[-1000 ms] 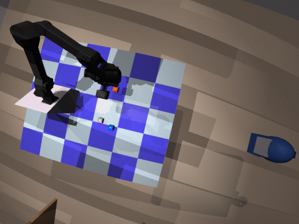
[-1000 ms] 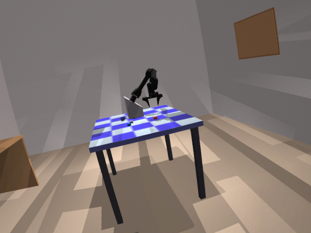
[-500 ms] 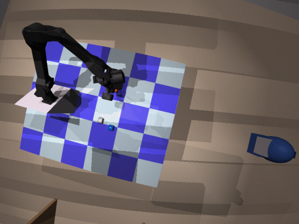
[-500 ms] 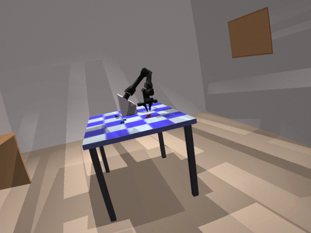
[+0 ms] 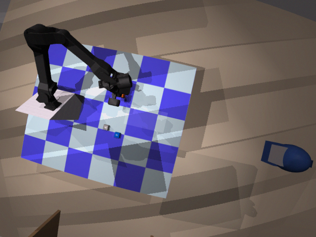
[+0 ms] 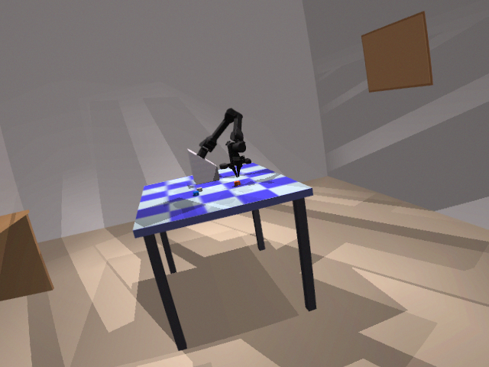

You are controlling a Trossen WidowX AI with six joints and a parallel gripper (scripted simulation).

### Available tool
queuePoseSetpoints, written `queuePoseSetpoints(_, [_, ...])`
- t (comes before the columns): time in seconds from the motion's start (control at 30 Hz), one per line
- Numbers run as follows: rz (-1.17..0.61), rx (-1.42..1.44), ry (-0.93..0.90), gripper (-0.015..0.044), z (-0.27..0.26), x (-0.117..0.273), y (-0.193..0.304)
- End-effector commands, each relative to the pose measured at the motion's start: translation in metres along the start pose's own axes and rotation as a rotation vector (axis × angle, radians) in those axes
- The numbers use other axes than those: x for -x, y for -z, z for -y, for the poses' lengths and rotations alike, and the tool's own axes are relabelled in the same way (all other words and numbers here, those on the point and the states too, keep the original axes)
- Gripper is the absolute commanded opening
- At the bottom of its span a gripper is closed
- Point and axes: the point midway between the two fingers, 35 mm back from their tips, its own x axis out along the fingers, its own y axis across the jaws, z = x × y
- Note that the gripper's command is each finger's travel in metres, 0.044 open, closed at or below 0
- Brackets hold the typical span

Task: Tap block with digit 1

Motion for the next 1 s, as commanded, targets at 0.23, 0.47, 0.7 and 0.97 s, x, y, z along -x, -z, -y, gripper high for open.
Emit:
queuePoseSetpoints(0.23, [0.001,-0.005,0.003,0.002,0.001,-0.016,0.0])
queuePoseSetpoints(0.47, [0.001,-0.005,0.002,0.002,0.001,-0.027,0.0])
queuePoseSetpoints(0.7, [0.001,-0.005,0.002,0.002,0.001,-0.029,0.0])
queuePoseSetpoints(0.97, [0.002,-0.005,0.003,0.002,0.001,0.001,0.0])
